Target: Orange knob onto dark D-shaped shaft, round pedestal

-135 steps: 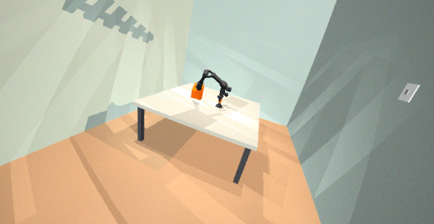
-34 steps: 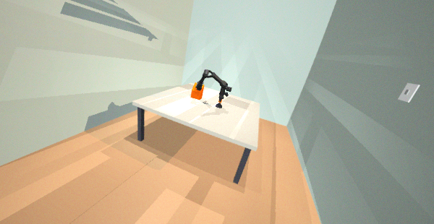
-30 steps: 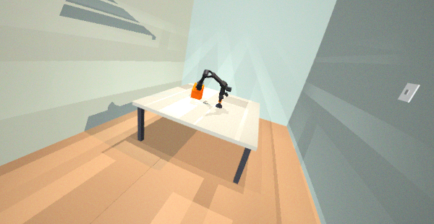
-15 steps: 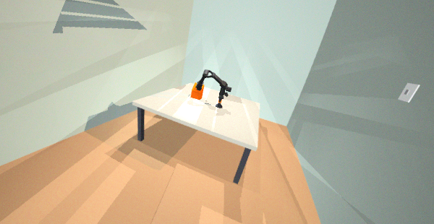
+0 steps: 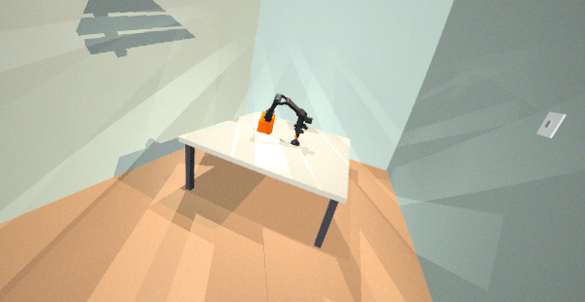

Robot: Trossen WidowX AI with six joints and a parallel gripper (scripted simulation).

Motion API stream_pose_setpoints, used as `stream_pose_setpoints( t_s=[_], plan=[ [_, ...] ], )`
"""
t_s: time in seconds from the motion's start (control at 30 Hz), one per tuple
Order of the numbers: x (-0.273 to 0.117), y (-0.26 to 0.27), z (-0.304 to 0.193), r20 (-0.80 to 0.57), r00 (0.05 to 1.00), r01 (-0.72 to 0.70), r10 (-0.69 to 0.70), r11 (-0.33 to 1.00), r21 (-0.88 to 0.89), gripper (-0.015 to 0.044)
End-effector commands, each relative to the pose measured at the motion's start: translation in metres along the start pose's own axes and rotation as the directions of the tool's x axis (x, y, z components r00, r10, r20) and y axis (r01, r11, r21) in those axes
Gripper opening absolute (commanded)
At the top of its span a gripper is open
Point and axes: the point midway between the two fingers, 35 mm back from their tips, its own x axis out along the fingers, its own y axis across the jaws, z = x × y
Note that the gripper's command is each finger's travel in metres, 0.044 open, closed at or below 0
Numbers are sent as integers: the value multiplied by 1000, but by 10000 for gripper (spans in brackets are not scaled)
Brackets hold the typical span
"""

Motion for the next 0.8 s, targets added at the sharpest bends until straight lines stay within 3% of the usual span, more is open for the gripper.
stream_pose_setpoints(
  t_s=[0.0, 0.43, 0.63, 0.77],
  plan=[
    [1, -2, 2, 4, 1000, 4, -4, 1000, -5, 0],
    [-4, -2, 0, 4, 1000, 4, -4, 1000, -14, 0],
    [-4, -1, -2, 4, 1000, 5, -4, 979, -203, 0],
    [-4, 1, -3, 4, 1000, 5, -4, 977, -213, 0]
  ],
)
